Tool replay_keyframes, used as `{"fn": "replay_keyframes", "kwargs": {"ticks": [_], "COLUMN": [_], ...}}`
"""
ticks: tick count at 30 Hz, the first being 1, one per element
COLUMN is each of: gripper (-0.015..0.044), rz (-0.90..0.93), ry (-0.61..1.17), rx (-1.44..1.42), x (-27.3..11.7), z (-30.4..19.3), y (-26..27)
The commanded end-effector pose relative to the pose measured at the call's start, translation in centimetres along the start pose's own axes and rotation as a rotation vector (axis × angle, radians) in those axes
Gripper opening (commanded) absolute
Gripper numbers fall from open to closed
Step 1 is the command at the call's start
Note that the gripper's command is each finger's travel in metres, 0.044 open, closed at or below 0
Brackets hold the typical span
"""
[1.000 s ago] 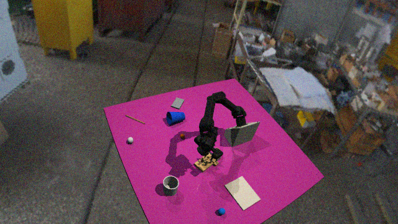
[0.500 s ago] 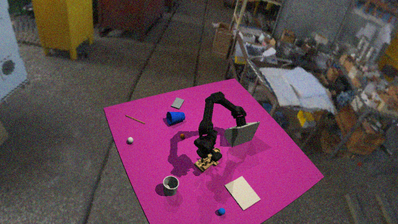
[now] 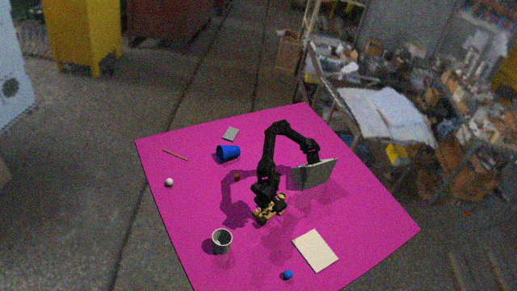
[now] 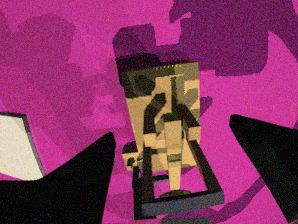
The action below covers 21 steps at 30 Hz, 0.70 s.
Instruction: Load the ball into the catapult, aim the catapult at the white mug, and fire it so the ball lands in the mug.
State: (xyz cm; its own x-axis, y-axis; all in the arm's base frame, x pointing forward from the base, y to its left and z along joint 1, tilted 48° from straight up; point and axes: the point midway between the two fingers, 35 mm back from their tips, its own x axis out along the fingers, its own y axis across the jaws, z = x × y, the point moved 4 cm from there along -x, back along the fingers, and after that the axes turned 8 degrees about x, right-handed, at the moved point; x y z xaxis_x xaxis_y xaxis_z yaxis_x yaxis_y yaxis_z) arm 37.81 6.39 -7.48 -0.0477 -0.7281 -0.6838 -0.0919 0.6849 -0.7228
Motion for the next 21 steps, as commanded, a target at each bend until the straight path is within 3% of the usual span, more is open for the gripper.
{"fn": "replay_keyframes", "kwargs": {"ticks": [1, 21], "gripper": [0.044, 0.044], "rz": [-0.006, -0.009], "ry": [0.005, 0.006], "rx": [-0.01, -0.009], "x": [1.0, 4.2], "z": [-0.1, -0.2], "y": [0.1, 0.0]}}
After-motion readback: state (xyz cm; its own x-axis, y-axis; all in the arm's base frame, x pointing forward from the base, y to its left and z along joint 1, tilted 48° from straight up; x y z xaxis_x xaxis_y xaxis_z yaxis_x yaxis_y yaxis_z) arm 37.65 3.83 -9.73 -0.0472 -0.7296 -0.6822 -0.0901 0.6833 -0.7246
